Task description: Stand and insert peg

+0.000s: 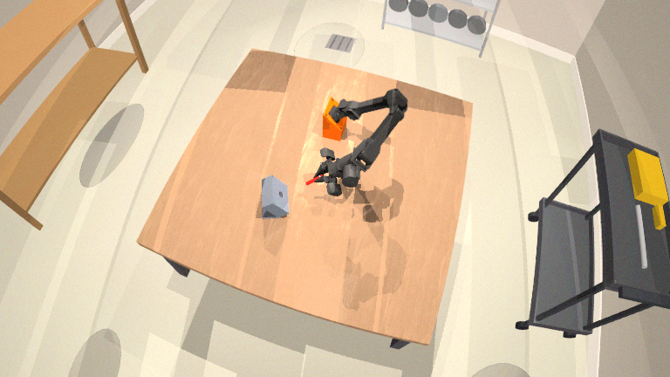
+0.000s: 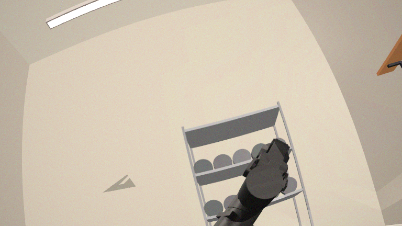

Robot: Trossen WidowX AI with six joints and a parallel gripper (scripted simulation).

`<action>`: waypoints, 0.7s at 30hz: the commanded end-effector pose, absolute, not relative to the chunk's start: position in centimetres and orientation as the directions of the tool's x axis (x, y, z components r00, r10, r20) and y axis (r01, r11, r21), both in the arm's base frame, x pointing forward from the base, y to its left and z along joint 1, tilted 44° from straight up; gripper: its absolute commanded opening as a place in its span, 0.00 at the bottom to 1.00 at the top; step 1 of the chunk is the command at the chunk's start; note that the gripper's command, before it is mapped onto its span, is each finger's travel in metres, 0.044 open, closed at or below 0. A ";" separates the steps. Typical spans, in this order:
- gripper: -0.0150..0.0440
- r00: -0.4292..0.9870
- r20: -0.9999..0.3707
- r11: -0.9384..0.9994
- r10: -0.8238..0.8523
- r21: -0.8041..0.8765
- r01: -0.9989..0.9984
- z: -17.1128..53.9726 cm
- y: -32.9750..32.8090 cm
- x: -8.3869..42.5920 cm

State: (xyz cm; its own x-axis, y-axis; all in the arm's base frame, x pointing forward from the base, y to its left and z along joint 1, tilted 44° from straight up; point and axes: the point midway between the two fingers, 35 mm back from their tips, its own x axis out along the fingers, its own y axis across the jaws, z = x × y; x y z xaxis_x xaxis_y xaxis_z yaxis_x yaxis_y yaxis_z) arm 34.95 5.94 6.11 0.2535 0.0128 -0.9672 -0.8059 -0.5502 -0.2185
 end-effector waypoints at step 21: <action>0.25 0.327 -0.940 -0.456 -0.100 -0.249 -0.854 4.5 4.9 37.9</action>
